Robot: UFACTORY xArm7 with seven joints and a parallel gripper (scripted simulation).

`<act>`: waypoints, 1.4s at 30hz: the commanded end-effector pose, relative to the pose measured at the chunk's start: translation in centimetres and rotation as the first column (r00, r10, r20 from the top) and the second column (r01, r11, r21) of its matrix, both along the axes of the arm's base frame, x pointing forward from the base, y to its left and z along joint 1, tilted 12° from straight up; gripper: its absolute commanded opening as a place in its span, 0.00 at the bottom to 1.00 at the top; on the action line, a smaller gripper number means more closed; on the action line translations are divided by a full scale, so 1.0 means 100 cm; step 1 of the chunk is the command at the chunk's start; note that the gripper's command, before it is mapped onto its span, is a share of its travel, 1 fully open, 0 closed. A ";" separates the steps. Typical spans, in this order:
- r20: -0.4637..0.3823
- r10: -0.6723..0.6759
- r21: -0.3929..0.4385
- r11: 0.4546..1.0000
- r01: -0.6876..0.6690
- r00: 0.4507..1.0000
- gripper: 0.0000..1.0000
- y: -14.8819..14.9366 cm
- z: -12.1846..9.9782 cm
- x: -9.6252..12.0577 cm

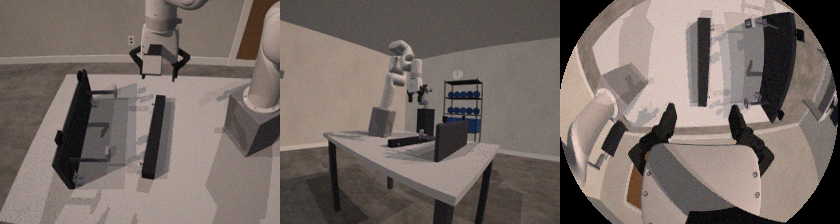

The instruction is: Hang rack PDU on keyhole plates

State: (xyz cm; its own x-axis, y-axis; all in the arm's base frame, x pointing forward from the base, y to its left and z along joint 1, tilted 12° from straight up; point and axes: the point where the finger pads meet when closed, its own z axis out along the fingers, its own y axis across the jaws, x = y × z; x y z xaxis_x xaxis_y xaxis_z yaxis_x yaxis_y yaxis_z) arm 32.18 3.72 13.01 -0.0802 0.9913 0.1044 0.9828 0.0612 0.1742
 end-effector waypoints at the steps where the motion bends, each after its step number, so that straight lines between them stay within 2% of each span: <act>1: 0.003 0.000 0.000 1.000 0.000 1.000 0.97 0.000 0.000 0.001; 9: 0.003 0.000 0.000 1.000 0.000 1.000 0.97 0.002 -0.017 0.004; 17: 0.003 0.000 0.000 1.000 0.000 1.000 0.97 0.008 -0.063 0.013; 19: 0.003 0.000 0.000 1.000 0.000 1.000 0.97 0.008 -0.063 0.013; 26: 0.003 0.000 0.000 1.000 0.000 1.000 0.97 0.013 -0.106 0.021; 42: 0.003 0.000 0.000 1.000 0.000 1.000 0.97 0.019 -0.154 0.030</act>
State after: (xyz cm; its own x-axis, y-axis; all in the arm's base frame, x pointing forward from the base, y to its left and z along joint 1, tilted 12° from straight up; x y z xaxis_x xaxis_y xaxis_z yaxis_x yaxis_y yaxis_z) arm 34.72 5.44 -1.15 -0.0796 0.9915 0.1026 0.9832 0.0612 0.1718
